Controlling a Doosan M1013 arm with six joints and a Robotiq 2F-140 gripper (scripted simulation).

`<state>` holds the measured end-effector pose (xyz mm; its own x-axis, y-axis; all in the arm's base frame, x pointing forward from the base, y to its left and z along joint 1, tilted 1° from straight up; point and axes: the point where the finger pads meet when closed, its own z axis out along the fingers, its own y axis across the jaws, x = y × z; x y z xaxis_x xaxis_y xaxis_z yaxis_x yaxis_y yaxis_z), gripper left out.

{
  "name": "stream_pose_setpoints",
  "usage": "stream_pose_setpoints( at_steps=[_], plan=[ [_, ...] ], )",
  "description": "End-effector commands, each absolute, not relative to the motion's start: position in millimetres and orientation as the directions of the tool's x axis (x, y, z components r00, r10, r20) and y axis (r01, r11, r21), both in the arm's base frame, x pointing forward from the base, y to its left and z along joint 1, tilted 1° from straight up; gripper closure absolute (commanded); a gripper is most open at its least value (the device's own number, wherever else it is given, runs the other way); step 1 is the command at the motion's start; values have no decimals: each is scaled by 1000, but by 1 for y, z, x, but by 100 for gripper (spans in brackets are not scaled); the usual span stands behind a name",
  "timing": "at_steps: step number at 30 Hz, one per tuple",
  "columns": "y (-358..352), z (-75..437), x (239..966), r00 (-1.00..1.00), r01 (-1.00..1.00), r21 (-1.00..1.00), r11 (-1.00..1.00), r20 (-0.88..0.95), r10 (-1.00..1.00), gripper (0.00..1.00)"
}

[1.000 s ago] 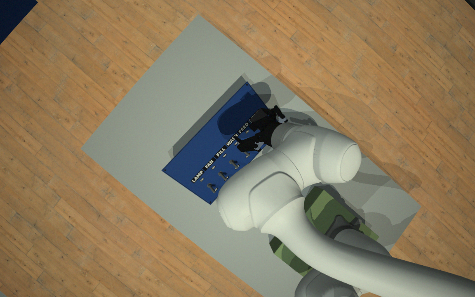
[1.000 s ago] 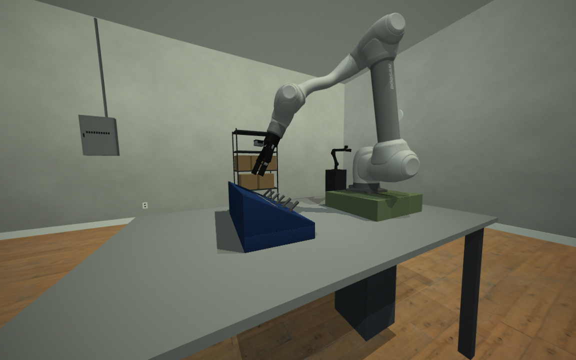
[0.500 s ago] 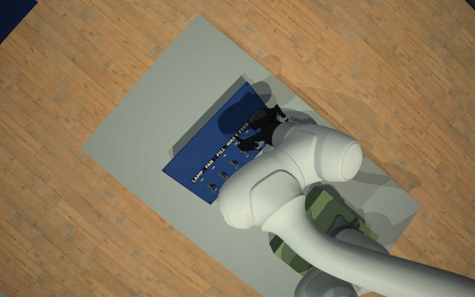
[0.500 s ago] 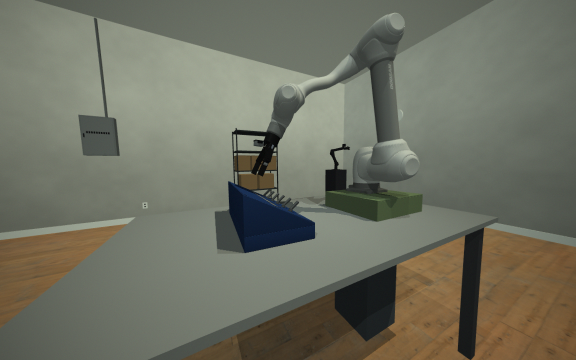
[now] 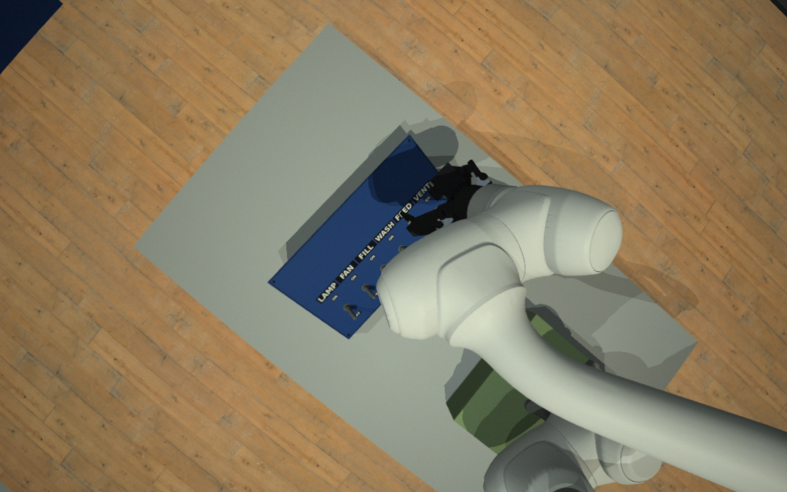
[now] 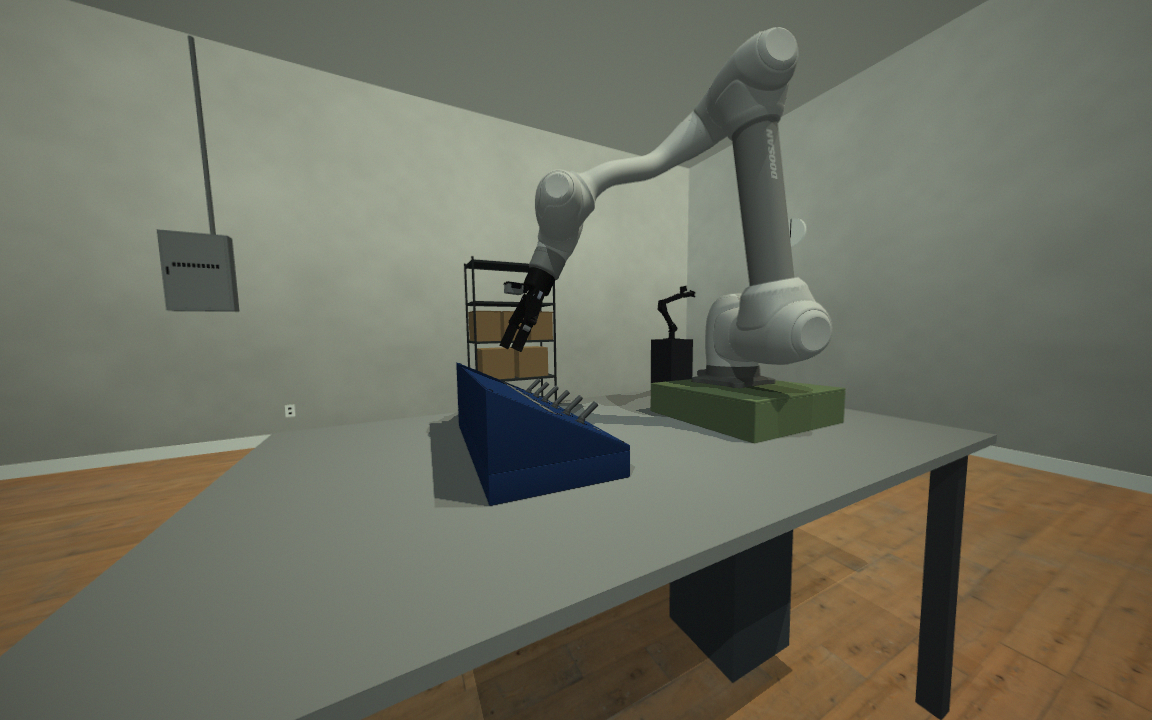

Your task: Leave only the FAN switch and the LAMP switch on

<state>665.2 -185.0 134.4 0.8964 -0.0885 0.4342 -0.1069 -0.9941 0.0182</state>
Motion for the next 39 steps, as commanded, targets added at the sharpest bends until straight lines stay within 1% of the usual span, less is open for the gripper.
stream_pose_setpoints(
  at_steps=[1, 11, 39],
  plan=[
    [-192, 135, 665, 896, -106, 17, -994, 436, -88, 0],
    [-212, 136, 663, 896, -106, 17, -994, 436, -88, 0],
    [-213, 136, 663, 896, -106, 17, -994, 436, -88, 0]
  ],
)
